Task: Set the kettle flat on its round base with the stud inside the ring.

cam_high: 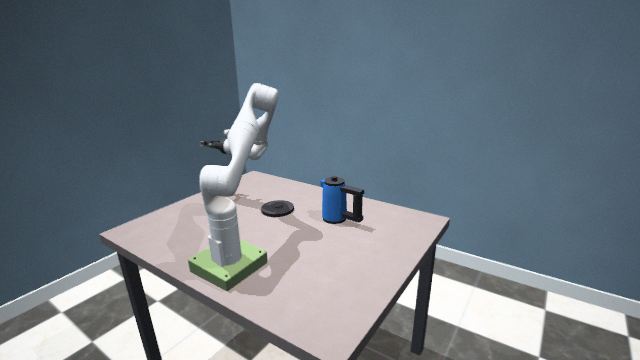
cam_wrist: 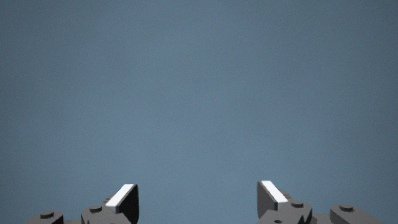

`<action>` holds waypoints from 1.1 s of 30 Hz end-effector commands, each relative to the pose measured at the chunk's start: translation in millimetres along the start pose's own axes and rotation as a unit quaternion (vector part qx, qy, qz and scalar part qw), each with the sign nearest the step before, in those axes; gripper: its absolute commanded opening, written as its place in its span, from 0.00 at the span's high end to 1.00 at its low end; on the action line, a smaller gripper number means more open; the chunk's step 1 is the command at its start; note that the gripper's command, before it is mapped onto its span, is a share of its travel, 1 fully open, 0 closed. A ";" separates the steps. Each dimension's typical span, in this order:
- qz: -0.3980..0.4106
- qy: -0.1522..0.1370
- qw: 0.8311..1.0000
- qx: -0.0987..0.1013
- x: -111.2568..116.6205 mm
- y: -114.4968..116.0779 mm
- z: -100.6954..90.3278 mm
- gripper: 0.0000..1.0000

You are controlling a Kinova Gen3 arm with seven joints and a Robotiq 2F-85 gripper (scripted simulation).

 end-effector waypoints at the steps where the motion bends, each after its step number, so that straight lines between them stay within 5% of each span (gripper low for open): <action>1: -0.003 -0.001 1.000 0.002 3.2 -1.7 -0.4 0.20; 33: -0.034 -0.059 0.997 0.042 8.6 -30.5 -14.4 0.20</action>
Point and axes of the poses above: the point where the finger pads meet when closed, its own z axis out along the fingers, its own y axis across the jaws, x = y × z, the point moved 8 cm from there along -z, back along the fingers, and after that the axes turned 5 degrees about -z, right-handed, at the moved point
